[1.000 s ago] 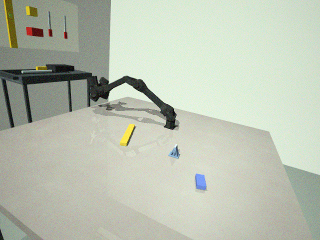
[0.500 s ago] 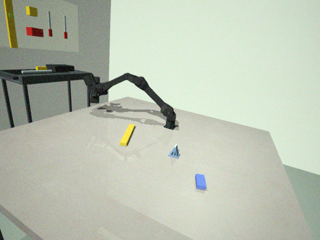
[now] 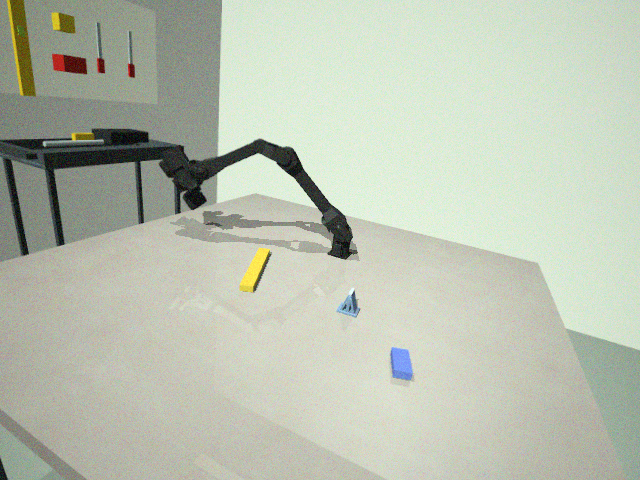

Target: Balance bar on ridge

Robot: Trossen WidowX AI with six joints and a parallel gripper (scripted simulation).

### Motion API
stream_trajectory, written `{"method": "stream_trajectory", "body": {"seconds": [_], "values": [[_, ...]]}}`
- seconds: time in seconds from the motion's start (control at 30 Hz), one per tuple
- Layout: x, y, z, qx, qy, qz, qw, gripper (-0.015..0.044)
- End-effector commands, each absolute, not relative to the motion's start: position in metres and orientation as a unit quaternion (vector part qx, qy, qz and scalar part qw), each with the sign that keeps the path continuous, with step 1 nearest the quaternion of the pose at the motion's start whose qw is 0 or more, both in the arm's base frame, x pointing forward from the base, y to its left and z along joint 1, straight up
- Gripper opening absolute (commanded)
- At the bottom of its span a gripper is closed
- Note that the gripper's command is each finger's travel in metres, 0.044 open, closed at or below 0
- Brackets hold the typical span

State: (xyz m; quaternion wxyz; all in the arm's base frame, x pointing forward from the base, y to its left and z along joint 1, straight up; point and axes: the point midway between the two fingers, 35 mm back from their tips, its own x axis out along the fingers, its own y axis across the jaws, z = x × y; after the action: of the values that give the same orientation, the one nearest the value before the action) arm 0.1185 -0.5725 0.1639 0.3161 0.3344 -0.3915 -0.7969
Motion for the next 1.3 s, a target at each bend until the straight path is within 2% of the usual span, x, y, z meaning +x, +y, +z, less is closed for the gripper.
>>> {"method": "stream_trajectory", "body": {"seconds": [0.0,0.6,1.27], "values": [[0.138,-0.56,0.164,0.337,-0.299,-0.817,0.36,0.0315],[0.206,-0.497,0.15,0.298,0.066,-0.796,0.523,0.0315],[0.255,-0.399,0.132,0.18,0.417,-0.599,0.66,0.0315]]}}
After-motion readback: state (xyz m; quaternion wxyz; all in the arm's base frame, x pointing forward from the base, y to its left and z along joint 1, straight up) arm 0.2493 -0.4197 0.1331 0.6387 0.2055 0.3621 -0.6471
